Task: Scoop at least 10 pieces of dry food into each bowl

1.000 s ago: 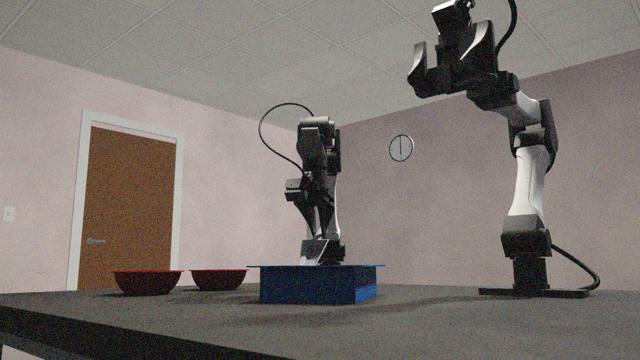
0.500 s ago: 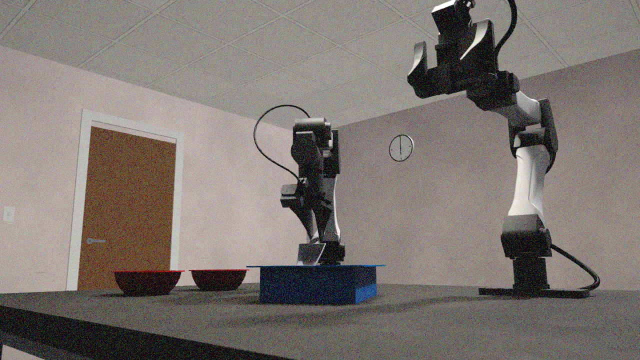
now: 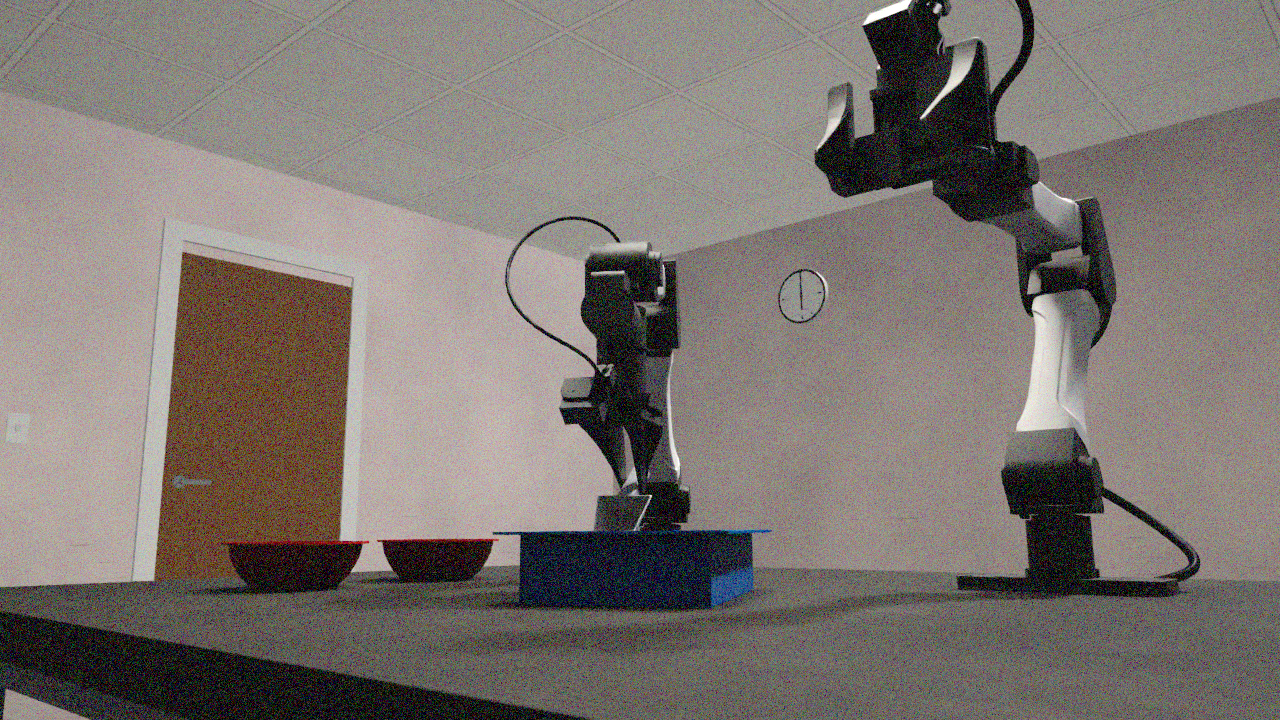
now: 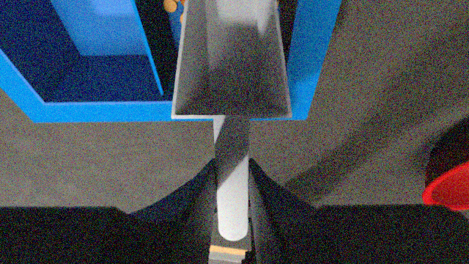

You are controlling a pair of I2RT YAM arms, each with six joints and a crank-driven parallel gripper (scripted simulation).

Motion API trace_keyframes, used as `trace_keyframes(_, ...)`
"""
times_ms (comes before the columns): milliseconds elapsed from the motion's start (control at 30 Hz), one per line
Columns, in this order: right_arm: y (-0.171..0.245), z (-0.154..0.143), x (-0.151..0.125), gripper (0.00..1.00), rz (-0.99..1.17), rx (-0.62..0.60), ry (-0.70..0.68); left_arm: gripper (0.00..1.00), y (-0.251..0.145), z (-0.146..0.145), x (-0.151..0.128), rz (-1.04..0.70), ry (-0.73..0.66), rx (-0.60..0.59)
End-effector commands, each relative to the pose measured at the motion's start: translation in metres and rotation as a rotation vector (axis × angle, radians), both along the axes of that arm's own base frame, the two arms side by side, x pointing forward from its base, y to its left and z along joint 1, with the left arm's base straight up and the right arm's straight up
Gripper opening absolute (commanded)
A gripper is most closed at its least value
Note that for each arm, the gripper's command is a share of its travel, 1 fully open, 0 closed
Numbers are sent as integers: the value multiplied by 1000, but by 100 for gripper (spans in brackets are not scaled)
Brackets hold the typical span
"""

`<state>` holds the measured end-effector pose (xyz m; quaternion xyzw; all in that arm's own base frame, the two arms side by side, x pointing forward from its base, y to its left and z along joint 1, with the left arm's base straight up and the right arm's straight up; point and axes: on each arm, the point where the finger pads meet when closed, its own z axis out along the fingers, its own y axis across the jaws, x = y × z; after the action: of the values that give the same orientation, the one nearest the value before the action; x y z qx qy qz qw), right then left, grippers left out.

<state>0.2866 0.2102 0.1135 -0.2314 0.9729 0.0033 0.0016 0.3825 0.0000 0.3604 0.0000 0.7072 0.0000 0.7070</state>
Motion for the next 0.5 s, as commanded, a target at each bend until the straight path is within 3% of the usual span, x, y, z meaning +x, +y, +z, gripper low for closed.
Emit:
trace_keyframes(0,2,-11,7,0,3,3,5,100,0,20,-2,0,-52,-1)
trace_keyframes(133,4,0,5,0,8,18,-17,100,0,20,-2,0,-52,-1)
trace_keyframes(200,5,-20,1,0,16,-6,28,100,0,20,-2,0,-52,-1)
trace_keyframes(233,7,-2,1,0,4,18,-15,100,0,20,-2,0,-52,-1)
trace_keyframes(333,9,3,8,0,4,34,-37,100,0,20,-2,0,-52,-1)
trace_keyframes(467,6,-11,11,0,4,8,0,100,0,20,-2,0,-52,-1)
